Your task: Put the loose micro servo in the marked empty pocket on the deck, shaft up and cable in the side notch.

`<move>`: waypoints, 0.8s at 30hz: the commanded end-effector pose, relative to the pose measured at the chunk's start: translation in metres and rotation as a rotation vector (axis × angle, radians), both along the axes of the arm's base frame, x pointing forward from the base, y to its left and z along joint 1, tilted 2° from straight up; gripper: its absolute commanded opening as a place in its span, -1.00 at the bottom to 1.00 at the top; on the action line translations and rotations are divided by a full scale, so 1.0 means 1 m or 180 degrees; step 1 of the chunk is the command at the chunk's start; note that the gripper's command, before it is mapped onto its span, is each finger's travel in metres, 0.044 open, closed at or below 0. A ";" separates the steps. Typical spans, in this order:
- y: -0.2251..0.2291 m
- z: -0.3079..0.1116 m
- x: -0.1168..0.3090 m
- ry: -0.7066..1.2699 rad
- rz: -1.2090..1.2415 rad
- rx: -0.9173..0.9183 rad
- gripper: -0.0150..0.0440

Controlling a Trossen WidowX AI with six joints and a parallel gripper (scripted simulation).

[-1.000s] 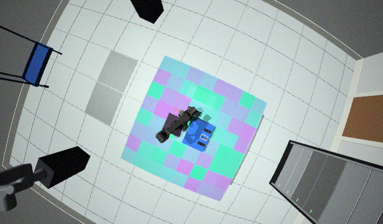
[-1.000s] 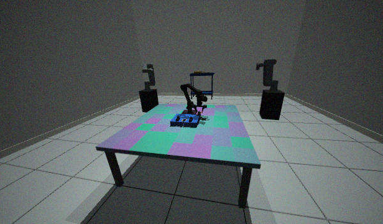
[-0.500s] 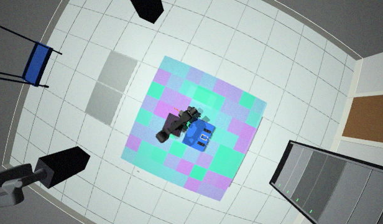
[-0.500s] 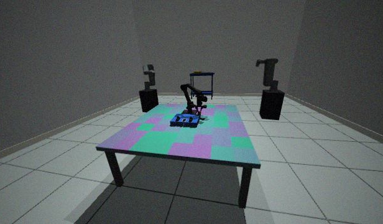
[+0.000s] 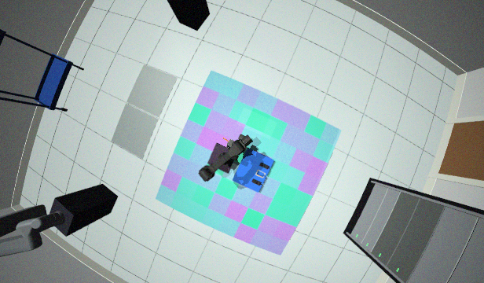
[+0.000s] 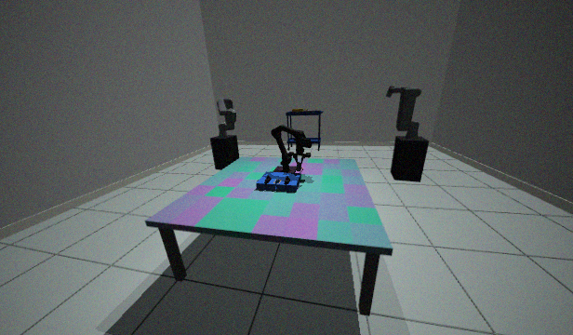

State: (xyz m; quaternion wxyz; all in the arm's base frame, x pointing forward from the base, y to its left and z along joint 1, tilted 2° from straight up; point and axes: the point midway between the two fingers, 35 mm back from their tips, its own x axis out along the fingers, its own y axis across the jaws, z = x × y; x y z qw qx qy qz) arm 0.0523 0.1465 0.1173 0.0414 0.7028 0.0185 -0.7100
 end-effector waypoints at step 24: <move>-0.009 0.023 0.005 -0.0012 0.0010 0.0060 -0.49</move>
